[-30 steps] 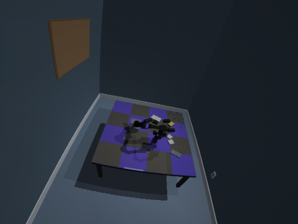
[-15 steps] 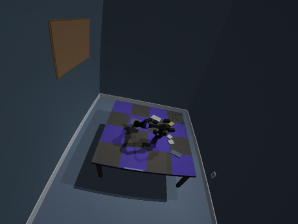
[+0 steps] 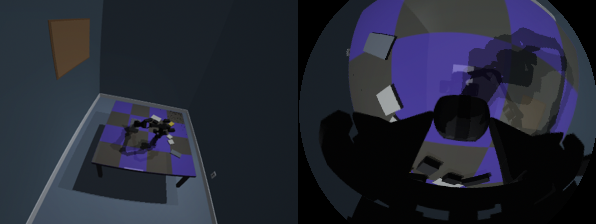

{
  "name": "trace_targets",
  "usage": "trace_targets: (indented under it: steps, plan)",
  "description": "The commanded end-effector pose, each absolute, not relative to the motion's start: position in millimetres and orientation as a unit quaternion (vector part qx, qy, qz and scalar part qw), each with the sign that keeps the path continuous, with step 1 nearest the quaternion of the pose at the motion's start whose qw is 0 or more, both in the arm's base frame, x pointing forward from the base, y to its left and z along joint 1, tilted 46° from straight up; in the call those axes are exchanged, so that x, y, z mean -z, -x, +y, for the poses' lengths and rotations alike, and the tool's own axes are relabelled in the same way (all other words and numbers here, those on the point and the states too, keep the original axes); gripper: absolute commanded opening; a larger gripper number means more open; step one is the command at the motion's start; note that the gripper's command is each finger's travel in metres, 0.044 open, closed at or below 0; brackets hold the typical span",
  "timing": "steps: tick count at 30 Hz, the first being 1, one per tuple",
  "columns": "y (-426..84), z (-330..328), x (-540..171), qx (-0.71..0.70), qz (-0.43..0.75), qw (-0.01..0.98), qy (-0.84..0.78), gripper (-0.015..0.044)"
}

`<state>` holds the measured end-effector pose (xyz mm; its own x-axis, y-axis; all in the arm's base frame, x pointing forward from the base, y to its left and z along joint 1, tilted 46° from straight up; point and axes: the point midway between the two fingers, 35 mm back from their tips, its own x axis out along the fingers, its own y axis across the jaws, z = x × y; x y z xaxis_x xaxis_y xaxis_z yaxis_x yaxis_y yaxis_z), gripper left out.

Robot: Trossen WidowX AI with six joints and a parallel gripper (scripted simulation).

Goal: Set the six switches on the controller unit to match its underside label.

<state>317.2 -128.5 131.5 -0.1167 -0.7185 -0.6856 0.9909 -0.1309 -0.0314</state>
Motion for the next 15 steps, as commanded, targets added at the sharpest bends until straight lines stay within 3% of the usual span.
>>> trace_targets:
  steps: [1,15]
  plan:
    - [-317.8,-122.4,-127.0,0.701,0.259,0.606,-0.274,0.0335]
    - [-318.9,-112.5,-121.3,0.701,0.259,0.606,-0.274,0.0337]
